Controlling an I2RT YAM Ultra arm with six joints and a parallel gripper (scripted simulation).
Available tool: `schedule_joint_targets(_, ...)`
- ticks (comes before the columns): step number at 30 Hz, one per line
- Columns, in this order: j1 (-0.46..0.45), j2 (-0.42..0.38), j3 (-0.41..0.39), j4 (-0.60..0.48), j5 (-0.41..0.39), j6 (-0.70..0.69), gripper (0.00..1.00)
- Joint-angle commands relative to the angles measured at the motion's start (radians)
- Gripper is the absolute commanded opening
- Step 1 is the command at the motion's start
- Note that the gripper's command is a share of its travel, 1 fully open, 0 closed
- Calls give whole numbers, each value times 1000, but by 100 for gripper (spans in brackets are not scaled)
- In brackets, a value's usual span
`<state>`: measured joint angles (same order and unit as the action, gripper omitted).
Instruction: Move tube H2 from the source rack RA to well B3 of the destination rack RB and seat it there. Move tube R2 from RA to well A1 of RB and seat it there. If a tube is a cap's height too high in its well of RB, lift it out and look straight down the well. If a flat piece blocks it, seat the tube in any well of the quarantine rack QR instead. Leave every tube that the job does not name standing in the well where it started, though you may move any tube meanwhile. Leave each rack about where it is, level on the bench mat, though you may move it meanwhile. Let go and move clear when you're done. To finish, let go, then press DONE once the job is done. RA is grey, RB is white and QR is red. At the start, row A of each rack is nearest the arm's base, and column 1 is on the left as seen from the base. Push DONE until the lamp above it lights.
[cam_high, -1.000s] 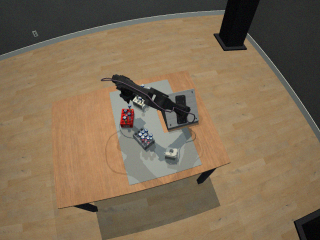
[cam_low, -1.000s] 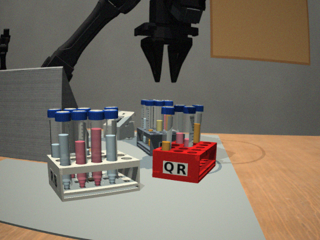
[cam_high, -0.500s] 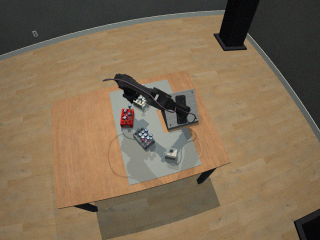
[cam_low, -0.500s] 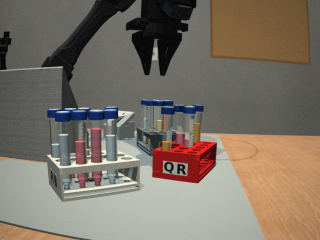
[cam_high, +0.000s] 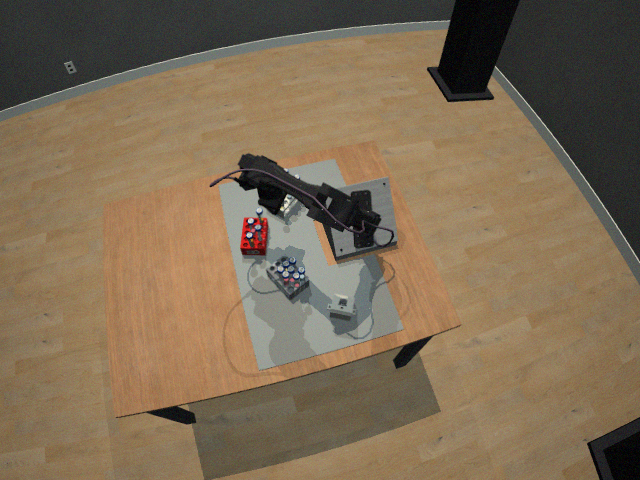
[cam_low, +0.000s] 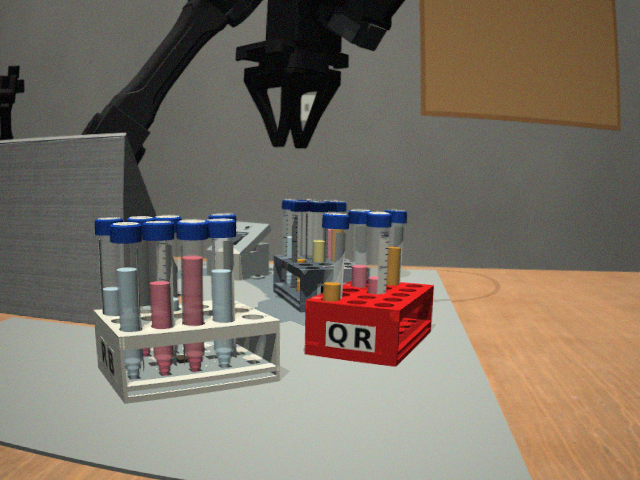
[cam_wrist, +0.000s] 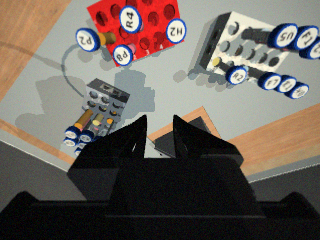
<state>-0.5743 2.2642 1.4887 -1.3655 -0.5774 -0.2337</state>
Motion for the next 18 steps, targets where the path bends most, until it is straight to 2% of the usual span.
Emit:
schedule_joint_targets(1, -10, -2, 19, 26, -6, -161, 30)
schedule_joint_targets(7, -7, 1, 19, 13, -8, -358, 30)
schedule_joint_targets(9, -7, 1, 19, 13, -8, -358, 30)
schedule_joint_targets(18, -5, 5, 20, 11, -9, -659, 30)
